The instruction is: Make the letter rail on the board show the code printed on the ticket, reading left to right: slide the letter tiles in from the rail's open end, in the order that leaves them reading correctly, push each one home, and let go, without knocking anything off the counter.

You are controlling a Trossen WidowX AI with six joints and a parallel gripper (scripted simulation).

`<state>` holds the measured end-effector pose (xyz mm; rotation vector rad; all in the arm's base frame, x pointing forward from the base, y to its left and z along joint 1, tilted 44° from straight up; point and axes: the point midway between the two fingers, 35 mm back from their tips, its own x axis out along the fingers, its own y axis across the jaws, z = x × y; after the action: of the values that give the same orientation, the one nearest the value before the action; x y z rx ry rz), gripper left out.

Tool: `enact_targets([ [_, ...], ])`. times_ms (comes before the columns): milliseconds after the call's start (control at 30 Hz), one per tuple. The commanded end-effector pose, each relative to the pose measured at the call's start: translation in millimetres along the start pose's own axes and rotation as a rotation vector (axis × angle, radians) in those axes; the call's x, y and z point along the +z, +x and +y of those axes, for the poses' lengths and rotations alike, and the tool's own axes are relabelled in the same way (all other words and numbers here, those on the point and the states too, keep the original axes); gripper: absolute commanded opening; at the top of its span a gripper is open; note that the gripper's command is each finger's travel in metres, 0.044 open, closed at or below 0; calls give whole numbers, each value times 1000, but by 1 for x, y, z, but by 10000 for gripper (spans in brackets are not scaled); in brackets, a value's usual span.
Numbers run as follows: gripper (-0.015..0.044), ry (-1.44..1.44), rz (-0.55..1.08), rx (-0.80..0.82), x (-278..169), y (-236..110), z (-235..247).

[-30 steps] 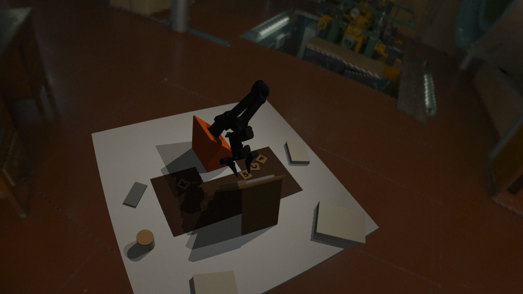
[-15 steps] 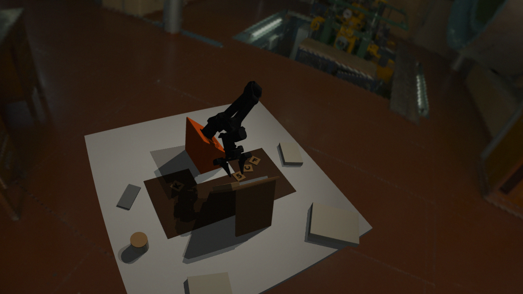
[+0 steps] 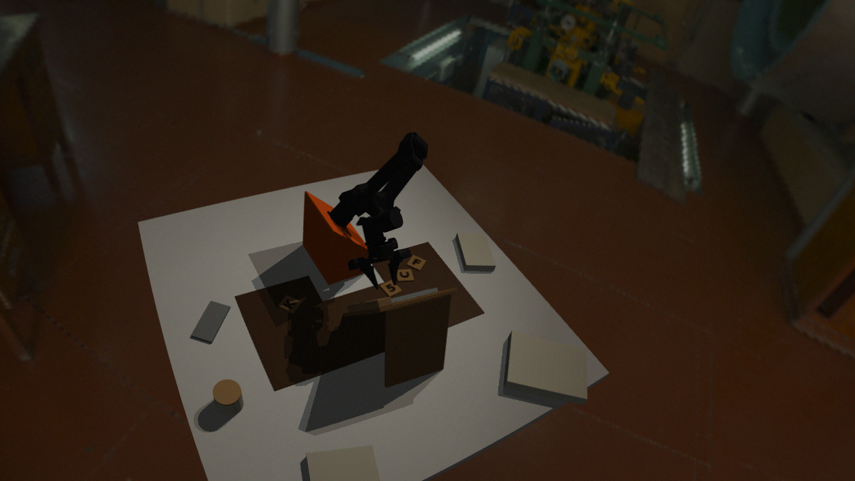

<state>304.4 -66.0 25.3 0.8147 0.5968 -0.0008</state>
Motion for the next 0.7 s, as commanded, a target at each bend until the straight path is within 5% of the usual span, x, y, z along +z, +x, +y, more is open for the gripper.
enact_targets([
  [0,190,0,0,0,0,0,0],
  [233,6,0,0,0,0,0,0],
  [667,0,0,10,-8,1,2,-1],
])
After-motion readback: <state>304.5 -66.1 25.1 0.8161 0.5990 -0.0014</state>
